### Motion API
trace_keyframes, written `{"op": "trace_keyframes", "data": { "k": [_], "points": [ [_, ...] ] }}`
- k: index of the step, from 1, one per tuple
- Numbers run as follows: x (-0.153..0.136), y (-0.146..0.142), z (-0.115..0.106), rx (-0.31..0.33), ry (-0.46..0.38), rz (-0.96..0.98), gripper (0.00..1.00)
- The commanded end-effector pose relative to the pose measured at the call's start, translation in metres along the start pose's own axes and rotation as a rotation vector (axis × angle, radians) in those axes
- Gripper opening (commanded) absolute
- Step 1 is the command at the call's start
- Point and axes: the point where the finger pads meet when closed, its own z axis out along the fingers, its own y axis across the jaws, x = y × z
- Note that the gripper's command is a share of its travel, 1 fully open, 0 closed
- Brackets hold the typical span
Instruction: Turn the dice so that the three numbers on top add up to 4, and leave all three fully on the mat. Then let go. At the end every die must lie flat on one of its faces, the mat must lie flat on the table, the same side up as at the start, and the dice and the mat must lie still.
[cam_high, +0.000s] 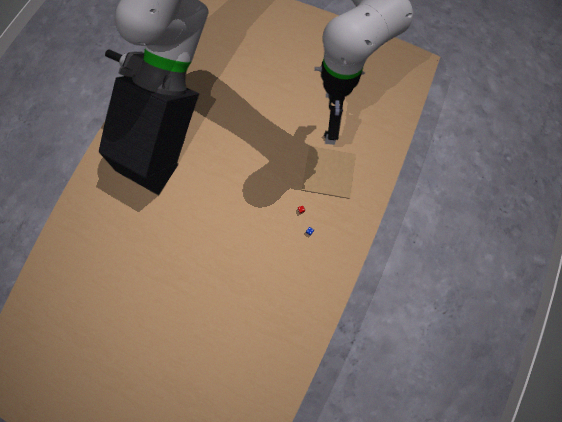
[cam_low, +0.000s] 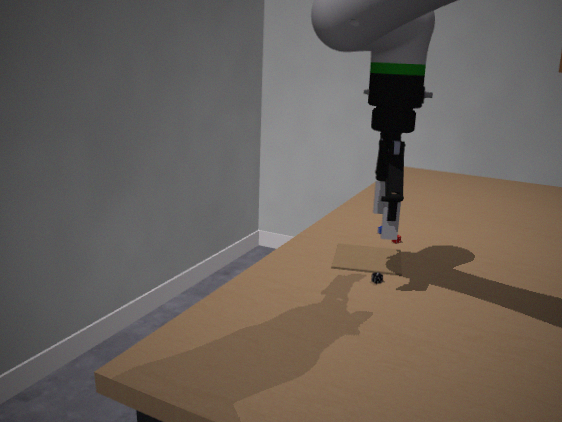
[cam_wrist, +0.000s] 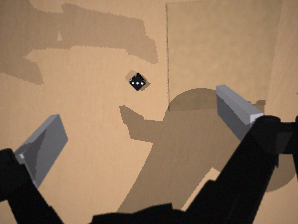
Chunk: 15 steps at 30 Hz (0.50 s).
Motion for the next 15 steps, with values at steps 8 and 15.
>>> {"op": "trace_keyframes", "data": {
  "k": [8, 15],
  "points": [
    [-0.0011, 0.0005, 0.0089, 0.007, 0.008, -0.366, 1.0],
    [-0.0017, 0.0006, 0.0126, 0.006, 0.009, -0.514, 1.0]
  ]
}}
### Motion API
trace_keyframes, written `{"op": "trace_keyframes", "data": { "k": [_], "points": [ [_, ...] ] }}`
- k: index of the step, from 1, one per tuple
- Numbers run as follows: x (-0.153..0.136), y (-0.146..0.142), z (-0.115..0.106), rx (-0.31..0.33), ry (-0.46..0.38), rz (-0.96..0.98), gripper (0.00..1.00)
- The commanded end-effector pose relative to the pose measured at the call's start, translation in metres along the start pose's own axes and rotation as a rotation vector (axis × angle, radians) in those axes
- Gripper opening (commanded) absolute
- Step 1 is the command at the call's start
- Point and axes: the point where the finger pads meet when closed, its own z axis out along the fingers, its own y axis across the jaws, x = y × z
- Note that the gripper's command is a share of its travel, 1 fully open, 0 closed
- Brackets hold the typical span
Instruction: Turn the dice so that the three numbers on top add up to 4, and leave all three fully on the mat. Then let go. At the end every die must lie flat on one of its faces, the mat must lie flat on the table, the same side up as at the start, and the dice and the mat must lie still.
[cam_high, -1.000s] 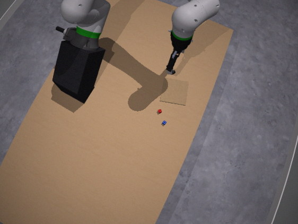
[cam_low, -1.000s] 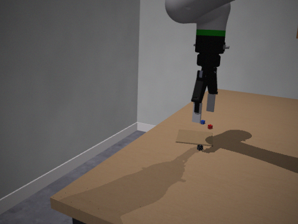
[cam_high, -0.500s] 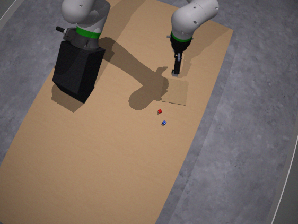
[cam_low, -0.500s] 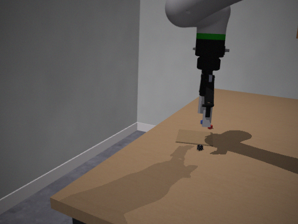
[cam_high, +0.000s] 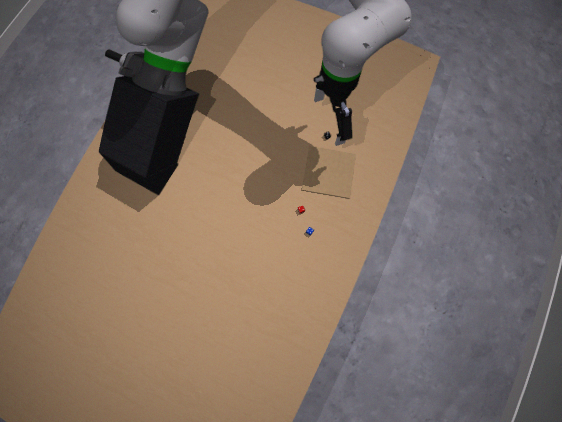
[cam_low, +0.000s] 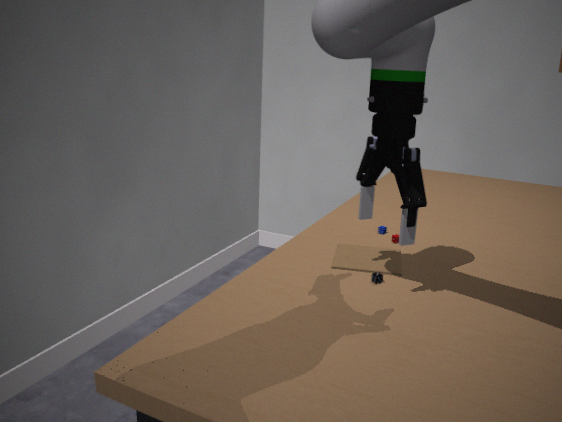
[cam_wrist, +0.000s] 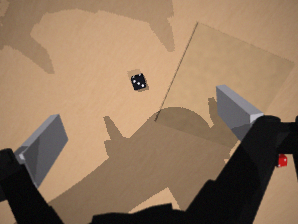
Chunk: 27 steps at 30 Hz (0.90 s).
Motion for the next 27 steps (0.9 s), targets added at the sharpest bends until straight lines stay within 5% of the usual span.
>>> {"op": "trace_keyframes", "data": {
  "k": [1, 5, 6, 27],
  "points": [
    [-0.0003, 0.0002, 0.0019, 0.004, 0.01, -0.091, 1.0],
    [-0.0004, 0.0001, 0.0028, 0.004, 0.01, -0.127, 1.0],
    [-0.0004, 0.0001, 0.0028, 0.004, 0.01, -0.127, 0.19],
    [-0.0004, 0.0001, 0.0028, 0.004, 0.01, -0.127, 0.19]
  ]
}}
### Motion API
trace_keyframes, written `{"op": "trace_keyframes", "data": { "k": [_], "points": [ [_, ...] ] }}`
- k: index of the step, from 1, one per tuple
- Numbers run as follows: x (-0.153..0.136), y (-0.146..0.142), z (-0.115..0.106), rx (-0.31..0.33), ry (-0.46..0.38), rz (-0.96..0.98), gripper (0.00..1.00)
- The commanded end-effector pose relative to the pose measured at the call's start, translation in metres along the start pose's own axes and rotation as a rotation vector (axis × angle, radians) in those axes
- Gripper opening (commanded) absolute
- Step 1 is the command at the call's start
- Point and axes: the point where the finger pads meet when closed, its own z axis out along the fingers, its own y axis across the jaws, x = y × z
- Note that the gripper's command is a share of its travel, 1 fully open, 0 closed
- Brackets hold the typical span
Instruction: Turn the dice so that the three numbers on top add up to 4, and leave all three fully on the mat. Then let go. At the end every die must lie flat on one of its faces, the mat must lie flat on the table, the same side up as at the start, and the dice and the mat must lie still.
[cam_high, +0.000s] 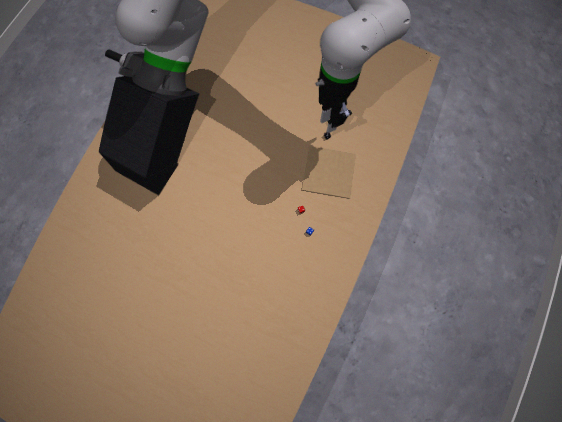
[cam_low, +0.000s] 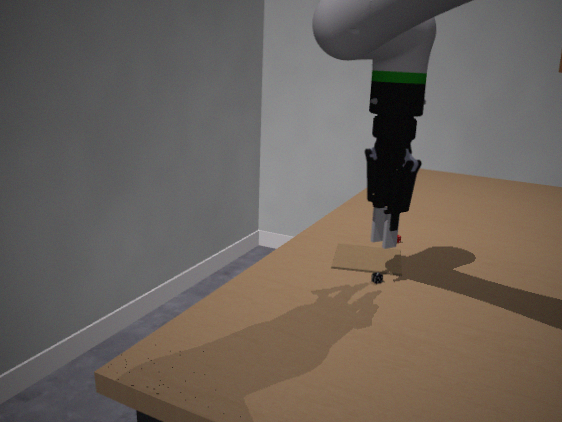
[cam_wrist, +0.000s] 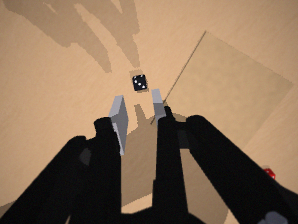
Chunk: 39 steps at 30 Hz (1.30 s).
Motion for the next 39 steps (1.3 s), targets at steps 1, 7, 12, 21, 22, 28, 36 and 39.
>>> {"op": "trace_keyframes", "data": {
  "k": [1, 7, 12, 21, 22, 28, 36, 39],
  "points": [
    [0.0, 0.0, 0.0, 0.0, 0.0, 0.0, 0.19],
    [0.0, 0.0, 0.0, 0.0, 0.0, 0.0, 0.19],
    [0.0, 0.0, 0.0, 0.0, 0.0, 0.0, 0.19],
    [0.0, 0.0, 0.001, 0.0, 0.0, 0.0, 0.19],
    [0.0, 0.0, 0.002, 0.0, 0.0, 0.0, 0.19],
    [0.0, 0.0, 0.004, 0.0, 0.0, 0.0, 0.19],
    [0.0, 0.0, 0.013, 0.0, 0.0, 0.0, 0.19],
    [0.0, 0.0, 0.018, 0.0, 0.0, 0.0, 0.19]
  ]
}}
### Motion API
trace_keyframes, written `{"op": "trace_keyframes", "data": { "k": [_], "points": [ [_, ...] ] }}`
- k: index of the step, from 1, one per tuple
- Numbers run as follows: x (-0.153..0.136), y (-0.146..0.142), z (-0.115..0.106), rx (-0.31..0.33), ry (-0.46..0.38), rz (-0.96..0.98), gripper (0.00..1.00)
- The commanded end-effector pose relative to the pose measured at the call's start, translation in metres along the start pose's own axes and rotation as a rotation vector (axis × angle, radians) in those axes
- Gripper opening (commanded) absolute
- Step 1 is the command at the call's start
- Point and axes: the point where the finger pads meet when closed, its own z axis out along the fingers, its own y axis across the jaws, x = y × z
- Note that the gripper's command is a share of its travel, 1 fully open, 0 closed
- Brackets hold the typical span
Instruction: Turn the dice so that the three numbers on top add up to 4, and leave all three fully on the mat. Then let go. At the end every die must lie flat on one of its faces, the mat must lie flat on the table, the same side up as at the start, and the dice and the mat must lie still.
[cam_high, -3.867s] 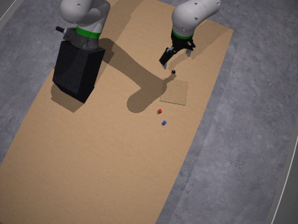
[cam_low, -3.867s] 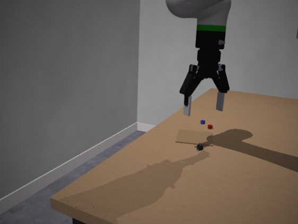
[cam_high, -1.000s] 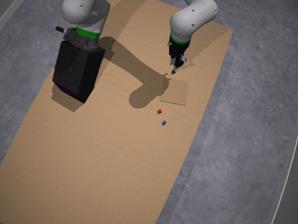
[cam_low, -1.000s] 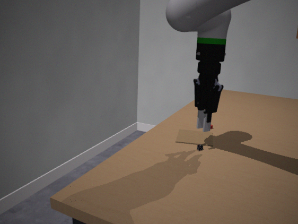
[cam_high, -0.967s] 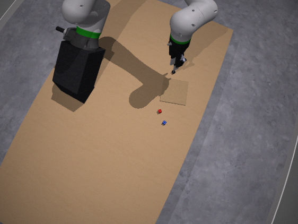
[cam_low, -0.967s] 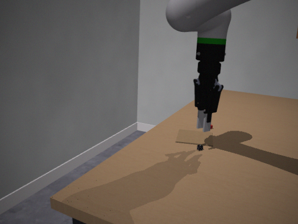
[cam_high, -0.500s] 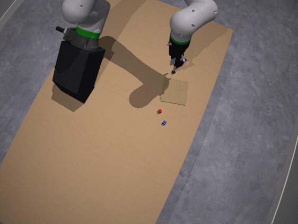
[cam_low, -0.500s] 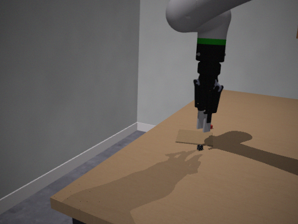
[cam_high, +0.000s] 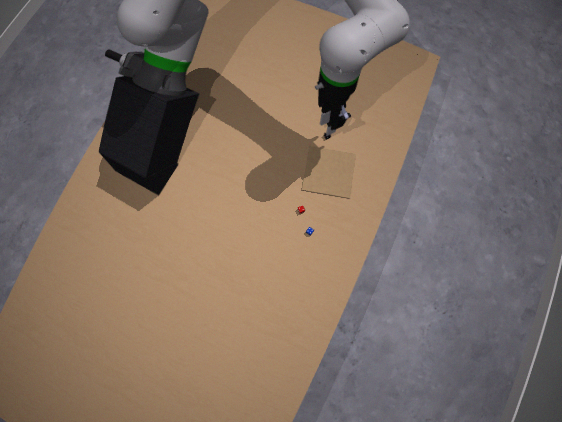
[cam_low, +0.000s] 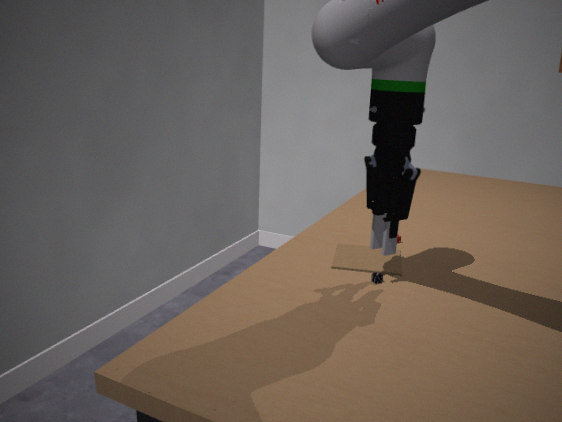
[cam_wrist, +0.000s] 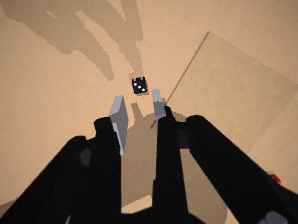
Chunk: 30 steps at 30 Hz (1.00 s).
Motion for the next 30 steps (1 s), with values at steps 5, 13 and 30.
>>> {"op": "trace_keyframes", "data": {
  "k": [5, 13, 30],
  "points": [
    [0.0, 0.0, 0.009, 0.0, 0.0, 0.0, 0.19],
    [0.0, 0.0, 0.021, 0.0, 0.0, 0.0, 0.19],
    [-0.001, 0.001, 0.037, 0.0, 0.0, 0.0, 0.19]
  ]
}}
